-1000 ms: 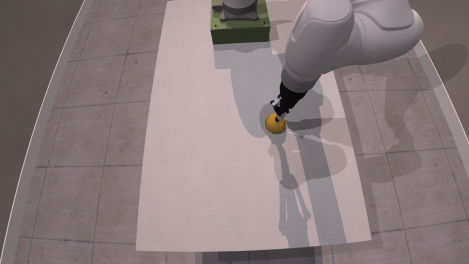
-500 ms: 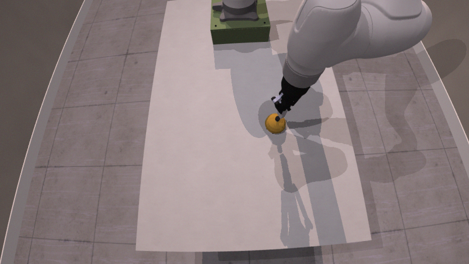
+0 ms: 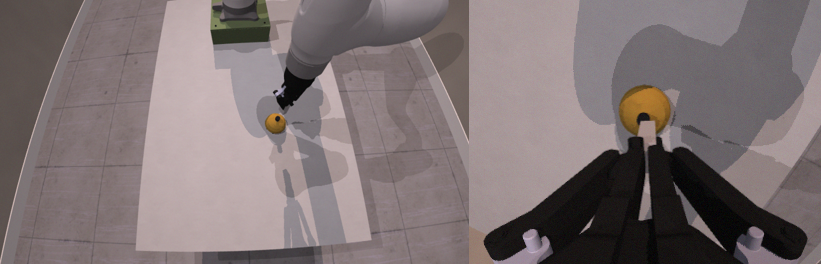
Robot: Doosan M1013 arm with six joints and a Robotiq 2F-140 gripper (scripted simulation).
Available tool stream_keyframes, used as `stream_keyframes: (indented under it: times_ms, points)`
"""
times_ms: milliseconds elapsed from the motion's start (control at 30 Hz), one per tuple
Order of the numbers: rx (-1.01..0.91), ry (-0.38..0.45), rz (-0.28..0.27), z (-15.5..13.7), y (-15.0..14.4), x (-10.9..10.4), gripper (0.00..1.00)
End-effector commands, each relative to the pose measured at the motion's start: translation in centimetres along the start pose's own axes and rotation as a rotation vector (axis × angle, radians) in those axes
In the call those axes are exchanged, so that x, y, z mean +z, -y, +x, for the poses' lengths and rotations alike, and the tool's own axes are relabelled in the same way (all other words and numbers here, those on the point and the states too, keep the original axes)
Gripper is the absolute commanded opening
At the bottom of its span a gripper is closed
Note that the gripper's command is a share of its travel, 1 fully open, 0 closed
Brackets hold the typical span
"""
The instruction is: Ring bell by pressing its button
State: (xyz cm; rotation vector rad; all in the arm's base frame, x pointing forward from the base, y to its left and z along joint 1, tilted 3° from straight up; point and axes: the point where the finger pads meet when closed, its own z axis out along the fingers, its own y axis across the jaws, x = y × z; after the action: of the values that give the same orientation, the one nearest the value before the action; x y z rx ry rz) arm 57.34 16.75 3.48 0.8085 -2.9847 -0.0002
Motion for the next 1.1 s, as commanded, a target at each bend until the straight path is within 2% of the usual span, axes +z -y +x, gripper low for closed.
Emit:
stream_keyframes:
  times_ms: [0, 200, 1067]
  points:
    - [0.000, 0.000, 0.000, 0.00, 0.00, -0.50, 0.00]
    - [0.000, 0.000, 0.000, 0.00, 0.00, -1.15, 0.00]
    - [0.000, 0.000, 0.000, 0.00, 0.00, -1.24, 0.00]
